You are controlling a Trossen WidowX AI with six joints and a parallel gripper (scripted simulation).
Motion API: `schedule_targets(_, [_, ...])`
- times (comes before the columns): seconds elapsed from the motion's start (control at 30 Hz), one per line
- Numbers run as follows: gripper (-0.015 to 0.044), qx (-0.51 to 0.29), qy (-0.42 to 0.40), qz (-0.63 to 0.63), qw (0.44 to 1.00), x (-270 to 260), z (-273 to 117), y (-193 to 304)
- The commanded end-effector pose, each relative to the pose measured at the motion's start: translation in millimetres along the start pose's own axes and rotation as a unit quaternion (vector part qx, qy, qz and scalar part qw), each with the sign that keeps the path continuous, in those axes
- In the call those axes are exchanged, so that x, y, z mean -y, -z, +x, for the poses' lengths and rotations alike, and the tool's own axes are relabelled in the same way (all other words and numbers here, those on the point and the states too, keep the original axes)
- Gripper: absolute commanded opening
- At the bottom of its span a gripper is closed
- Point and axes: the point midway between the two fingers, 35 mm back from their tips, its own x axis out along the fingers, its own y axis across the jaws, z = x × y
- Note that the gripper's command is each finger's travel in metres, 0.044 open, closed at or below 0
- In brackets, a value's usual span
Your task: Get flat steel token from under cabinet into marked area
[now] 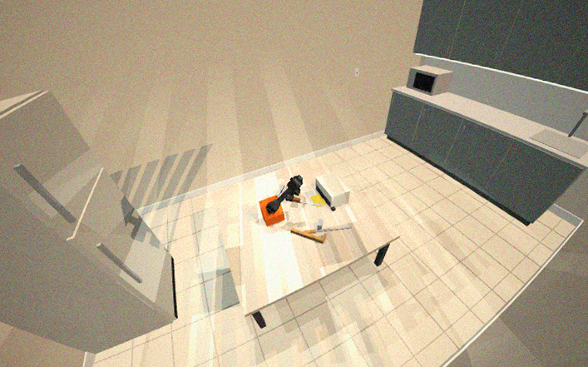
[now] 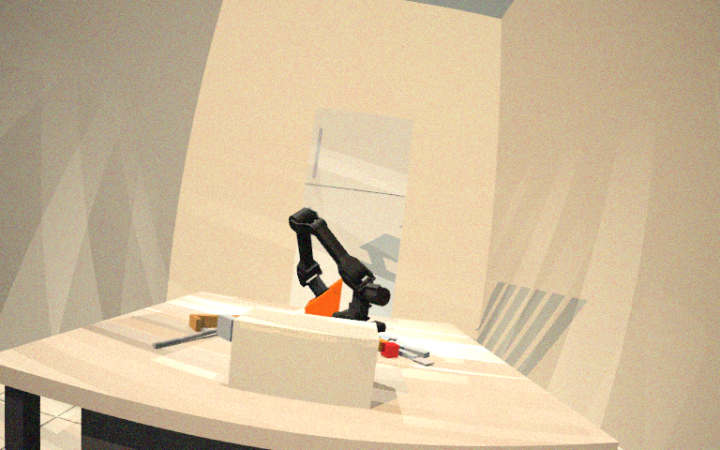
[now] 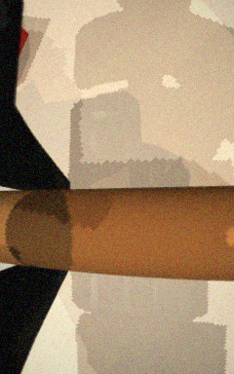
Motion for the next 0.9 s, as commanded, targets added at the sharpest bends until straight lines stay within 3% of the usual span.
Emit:
schedule_targets(0.0, [0.0000,0.000,-0.003,0.000,1.000,-6,-2,4])
schedule_targets(0.87, [0.0000,0.000,-0.004,0.000,1.000,-28,-3,24])
